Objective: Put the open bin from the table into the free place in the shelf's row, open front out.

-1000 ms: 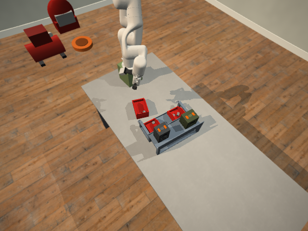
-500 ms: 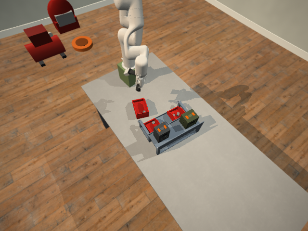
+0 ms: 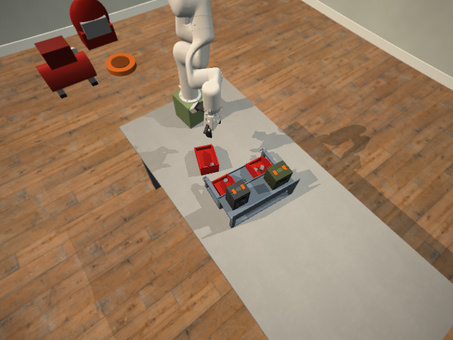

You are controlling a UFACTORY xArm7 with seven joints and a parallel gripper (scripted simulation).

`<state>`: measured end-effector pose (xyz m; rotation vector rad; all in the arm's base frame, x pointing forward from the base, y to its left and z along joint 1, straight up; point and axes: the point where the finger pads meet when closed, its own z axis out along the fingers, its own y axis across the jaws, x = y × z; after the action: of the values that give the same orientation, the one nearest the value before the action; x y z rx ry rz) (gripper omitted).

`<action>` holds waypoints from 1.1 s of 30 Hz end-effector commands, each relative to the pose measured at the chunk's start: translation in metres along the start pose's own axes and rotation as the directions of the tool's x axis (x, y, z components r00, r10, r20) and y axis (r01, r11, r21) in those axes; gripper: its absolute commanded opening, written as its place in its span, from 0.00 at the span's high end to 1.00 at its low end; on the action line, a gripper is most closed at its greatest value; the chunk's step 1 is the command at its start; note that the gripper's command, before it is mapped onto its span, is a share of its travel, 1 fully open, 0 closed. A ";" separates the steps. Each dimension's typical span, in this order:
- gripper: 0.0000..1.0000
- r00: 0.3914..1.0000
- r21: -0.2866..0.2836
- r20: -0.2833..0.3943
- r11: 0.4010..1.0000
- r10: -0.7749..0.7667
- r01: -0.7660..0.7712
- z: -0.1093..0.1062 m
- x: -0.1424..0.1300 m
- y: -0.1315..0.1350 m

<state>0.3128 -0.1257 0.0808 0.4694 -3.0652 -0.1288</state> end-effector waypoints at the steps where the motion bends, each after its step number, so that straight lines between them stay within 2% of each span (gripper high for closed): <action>1: 0.00 0.982 0.061 0.130 0.987 0.140 -0.149 0.015 -0.042 0.004; 12: 0.00 0.982 0.061 0.130 0.987 0.140 -0.149 0.015 -0.042 0.004; 17: 0.00 0.908 0.101 0.295 0.936 0.296 -0.338 0.033 -0.088 0.010; 29: 0.00 0.908 0.101 0.295 0.936 0.296 -0.338 0.033 -0.088 0.010; 30: 0.00 0.894 0.074 0.327 0.935 0.307 -0.348 0.029 -0.084 0.013; 33: 0.00 0.851 0.103 0.381 0.898 0.362 -0.428 0.031 -0.081 0.009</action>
<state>0.3883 -0.0851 0.0496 -0.0657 -3.4165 -0.0046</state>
